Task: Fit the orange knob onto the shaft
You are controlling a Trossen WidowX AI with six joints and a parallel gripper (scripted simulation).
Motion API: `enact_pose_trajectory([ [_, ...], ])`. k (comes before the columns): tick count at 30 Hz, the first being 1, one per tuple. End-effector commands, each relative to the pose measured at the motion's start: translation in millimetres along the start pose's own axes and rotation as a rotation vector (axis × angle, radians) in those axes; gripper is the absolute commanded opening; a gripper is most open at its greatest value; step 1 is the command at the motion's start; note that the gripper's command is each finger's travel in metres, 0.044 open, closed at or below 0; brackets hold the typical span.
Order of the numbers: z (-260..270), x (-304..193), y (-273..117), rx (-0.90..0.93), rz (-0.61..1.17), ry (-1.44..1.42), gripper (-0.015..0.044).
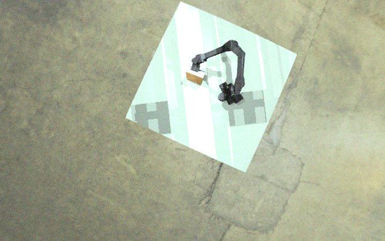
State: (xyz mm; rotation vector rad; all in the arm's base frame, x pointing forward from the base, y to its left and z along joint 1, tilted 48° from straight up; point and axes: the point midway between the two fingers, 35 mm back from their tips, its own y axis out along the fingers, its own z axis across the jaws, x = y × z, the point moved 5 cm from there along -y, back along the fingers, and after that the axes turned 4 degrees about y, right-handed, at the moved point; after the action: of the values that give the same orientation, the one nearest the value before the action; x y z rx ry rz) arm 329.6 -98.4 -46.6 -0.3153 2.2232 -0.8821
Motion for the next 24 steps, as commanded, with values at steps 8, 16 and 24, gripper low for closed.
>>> enact_pose_trajectory([
  [8, 0.1, -1.2, 2.0, 0.003, 0.003, 0.004, 0.0],
  [16, 1.2, -0.9, -0.9, 0.003, 0.003, 0.004, 0.0],
  [24, 2.1, -0.4, -3.1, 0.003, 0.003, 0.128, 0.0],
])
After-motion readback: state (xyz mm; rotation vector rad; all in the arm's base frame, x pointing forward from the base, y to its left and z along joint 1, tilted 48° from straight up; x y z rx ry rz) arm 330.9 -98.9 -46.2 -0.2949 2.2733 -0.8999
